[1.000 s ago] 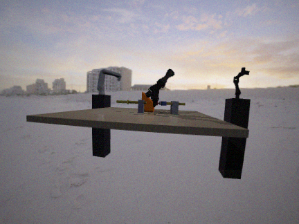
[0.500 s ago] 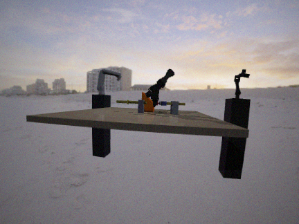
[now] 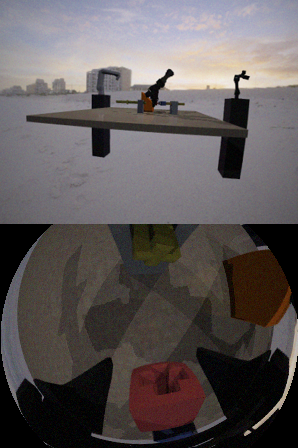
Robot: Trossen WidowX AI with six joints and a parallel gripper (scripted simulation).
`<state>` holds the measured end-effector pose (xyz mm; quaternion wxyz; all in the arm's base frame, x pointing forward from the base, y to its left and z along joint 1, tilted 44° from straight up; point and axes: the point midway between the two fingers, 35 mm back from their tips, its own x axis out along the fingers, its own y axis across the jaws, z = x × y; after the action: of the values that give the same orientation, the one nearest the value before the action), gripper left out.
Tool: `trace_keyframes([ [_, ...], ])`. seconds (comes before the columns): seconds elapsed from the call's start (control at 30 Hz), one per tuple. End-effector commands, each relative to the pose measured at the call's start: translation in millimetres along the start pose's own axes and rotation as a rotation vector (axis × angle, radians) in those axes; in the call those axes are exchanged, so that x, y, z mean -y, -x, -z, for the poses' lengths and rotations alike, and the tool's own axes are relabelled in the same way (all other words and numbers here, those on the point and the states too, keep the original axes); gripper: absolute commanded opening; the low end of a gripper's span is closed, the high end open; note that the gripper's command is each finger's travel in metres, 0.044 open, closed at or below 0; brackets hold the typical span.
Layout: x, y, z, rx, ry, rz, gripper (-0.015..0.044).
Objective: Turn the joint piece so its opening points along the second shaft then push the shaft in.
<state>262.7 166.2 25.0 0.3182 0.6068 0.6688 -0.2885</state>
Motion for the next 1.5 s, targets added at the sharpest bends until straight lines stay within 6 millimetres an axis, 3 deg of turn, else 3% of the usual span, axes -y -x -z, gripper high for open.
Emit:
trace_keyframes([
  [0.0,0.0,0.0,0.0,0.000,0.000,0.000,0.0440],
  [0.17,0.0,0.9,-0.2,-0.005,0.000,0.000,0.0440],
  [0.37,1.1,26.9,-4.1,-0.154,-0.002,-0.013,0.0440],
  [0.67,0.0,29.6,-4.1,-0.157,0.021,-0.019,0.0440],
  [1.47,-9.0,99.4,-12.1,-0.086,0.844,-0.066,0.0440],
])
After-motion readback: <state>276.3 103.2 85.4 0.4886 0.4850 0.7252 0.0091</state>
